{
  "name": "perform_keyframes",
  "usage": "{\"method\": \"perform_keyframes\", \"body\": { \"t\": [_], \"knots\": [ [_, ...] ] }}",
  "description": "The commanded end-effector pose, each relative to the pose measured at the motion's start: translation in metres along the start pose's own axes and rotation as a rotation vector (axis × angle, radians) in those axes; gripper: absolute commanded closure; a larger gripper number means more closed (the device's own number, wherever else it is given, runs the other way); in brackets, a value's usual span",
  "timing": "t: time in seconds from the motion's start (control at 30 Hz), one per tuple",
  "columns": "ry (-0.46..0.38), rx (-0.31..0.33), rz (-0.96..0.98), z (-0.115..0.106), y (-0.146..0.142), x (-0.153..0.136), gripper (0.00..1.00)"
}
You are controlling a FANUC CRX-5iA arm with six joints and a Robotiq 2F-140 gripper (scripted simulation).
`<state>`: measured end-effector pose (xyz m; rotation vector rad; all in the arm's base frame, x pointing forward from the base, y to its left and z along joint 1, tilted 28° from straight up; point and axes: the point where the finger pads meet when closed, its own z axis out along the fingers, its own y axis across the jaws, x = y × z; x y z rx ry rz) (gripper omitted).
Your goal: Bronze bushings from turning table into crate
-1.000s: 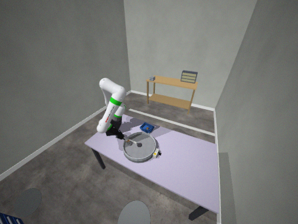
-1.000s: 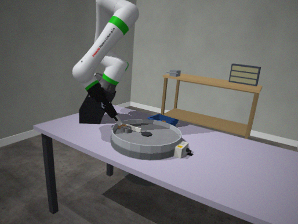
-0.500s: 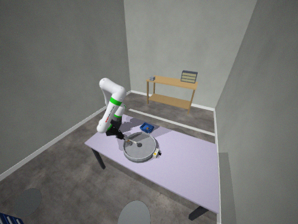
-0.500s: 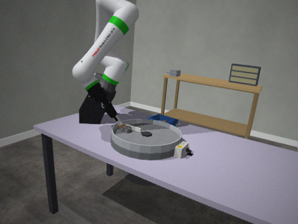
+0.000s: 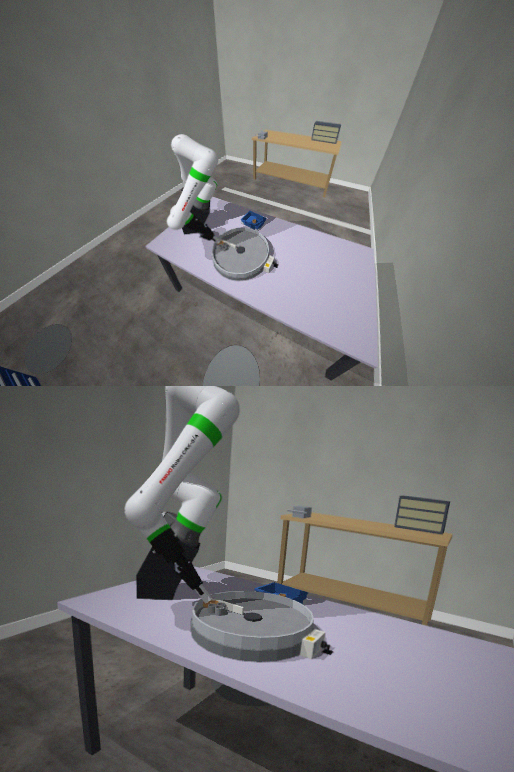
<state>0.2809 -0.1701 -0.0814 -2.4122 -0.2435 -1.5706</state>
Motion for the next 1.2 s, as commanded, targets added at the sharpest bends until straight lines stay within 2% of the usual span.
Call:
{"method": "perform_keyframes", "body": {
  "t": [0.0, 0.3, 0.67, 0.9, 1.17],
  "knots": [
    [0.0, 0.001, 0.0, 0.0, -0.001, 0.0, 1.0],
    [0.0, 0.001, 0.0, -0.002, -0.001, 0.001, 1.0],
    [0.0, 0.001, 0.0, -0.035, -0.001, 0.029, 1.0],
    [0.0, 0.001, 0.0, -0.045, -0.001, 0.038, 1.0],
    [0.0, 0.001, 0.0, -0.046, -0.001, 0.039, 1.0]
  ]
}}
